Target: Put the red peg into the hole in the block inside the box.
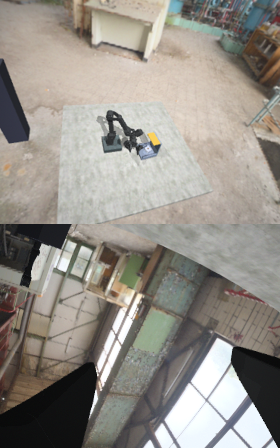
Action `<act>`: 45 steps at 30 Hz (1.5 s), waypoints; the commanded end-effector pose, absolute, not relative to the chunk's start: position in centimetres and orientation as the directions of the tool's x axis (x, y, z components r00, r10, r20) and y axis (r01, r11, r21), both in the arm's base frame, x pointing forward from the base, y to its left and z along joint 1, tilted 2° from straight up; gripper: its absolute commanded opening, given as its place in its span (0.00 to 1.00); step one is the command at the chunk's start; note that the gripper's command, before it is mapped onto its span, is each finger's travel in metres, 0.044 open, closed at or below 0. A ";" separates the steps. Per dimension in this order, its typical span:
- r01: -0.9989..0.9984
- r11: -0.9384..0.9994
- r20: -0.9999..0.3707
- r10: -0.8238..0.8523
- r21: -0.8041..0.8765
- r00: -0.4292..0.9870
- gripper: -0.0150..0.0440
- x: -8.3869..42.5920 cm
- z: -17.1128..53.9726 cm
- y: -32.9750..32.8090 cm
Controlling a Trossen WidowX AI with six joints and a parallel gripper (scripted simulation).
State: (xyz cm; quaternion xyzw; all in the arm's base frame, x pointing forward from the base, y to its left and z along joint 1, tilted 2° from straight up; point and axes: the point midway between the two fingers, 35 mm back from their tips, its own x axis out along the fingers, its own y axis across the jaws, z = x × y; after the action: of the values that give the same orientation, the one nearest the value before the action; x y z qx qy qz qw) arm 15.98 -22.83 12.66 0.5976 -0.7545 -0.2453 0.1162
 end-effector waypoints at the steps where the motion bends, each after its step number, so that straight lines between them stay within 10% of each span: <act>1: -0.847 0.165 -0.119 -0.959 0.505 -0.257 0.98 16.0 12.7 -22.8; 23: -0.988 0.112 -0.260 -0.962 -0.110 -0.081 1.00 18.2 11.4 -22.3; 45: -0.715 0.213 -0.397 -0.913 -0.666 0.098 1.00 20.2 10.2 -21.0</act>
State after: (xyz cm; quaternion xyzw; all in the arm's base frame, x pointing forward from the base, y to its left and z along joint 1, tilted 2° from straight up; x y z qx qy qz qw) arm 19.90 -21.19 10.20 0.6290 -0.6747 0.0980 -0.3736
